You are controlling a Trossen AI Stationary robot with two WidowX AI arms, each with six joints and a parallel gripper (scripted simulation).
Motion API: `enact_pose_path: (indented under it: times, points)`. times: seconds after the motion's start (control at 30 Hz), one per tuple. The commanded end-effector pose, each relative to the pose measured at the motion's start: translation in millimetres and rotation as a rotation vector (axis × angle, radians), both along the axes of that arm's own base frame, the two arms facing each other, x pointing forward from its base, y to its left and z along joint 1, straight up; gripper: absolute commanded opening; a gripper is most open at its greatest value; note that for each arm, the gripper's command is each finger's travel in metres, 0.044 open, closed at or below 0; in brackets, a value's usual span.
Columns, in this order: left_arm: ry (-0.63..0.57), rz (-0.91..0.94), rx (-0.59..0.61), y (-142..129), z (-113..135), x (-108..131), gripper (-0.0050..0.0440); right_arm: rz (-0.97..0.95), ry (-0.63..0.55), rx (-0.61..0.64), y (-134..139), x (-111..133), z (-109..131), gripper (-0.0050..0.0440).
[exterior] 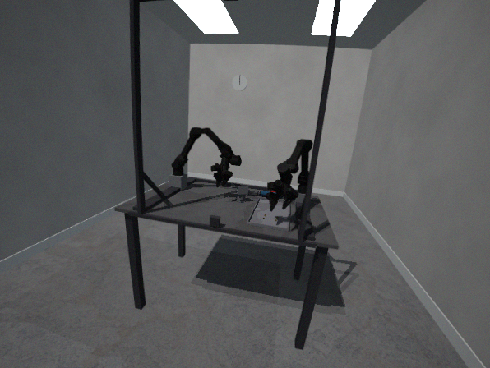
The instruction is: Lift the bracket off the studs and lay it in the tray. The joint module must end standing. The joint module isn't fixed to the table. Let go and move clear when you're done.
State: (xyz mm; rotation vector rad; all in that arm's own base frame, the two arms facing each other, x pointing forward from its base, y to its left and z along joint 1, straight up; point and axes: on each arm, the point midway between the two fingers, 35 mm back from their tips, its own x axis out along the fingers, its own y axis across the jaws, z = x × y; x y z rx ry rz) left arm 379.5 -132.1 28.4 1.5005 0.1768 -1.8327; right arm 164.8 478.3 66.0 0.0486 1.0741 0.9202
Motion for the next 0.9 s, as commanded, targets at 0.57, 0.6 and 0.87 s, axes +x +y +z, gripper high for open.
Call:
enact_pose_path:
  times: [0.57, 0.6, 0.87]
  points:
    - [-0.034, 0.000, -0.006, -0.8, 11.8, 4.7, 0.0440, 0.000, -0.012, 0.032, 3.5, 1.3, 15.5, 0.0440]
    - [-0.034, 0.000, -0.006, -0.8, 11.8, 4.7, 0.0440, 0.000, -0.012, 0.032, 3.5, 1.3, 15.5, 0.0440]
    - [0.067, 0.236, 0.085, 14.3, 10.1, -10.2, 0.0440, -0.072, -0.069, -0.009, -27.0, 57.2, 45.6, 0.0440]
